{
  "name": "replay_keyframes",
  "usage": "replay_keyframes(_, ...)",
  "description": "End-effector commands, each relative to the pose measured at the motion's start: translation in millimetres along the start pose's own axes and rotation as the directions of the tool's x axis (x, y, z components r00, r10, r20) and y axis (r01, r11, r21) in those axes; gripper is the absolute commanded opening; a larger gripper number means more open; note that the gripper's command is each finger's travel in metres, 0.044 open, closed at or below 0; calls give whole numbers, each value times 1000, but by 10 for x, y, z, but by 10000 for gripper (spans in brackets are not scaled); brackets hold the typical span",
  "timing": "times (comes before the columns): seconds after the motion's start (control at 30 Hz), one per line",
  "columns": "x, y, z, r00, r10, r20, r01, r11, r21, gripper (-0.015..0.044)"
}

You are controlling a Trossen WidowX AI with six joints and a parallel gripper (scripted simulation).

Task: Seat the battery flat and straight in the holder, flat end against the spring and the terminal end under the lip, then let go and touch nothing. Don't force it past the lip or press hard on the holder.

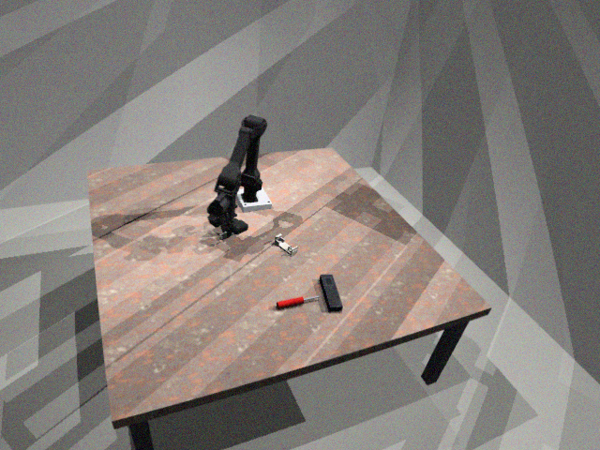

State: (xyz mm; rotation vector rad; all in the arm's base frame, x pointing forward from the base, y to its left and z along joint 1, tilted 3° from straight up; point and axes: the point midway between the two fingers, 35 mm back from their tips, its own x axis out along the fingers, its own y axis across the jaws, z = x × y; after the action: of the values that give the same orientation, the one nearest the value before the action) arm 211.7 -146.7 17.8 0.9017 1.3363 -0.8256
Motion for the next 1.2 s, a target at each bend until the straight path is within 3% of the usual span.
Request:
replay_keyframes(0.0,11,-1,-4,1000,0,-2,0,1000,3,67)
replay_keyframes(0.13,-5,0,-2,1000,0,-2,0,1000,3,67)
replay_keyframes(0.33,-476,1,1,1000,0,-2,0,1000,3,67)
replay_keyframes(0.5,-497,29,-5,1000,0,-2,0,1000,24,67)
replay_keyframes(0.83,-558,468,-130,1000,1,-3,0,942,336,67)
replay_keyframes(1.17,-618,910,-349,1000,4,-5,0,791,612,67)
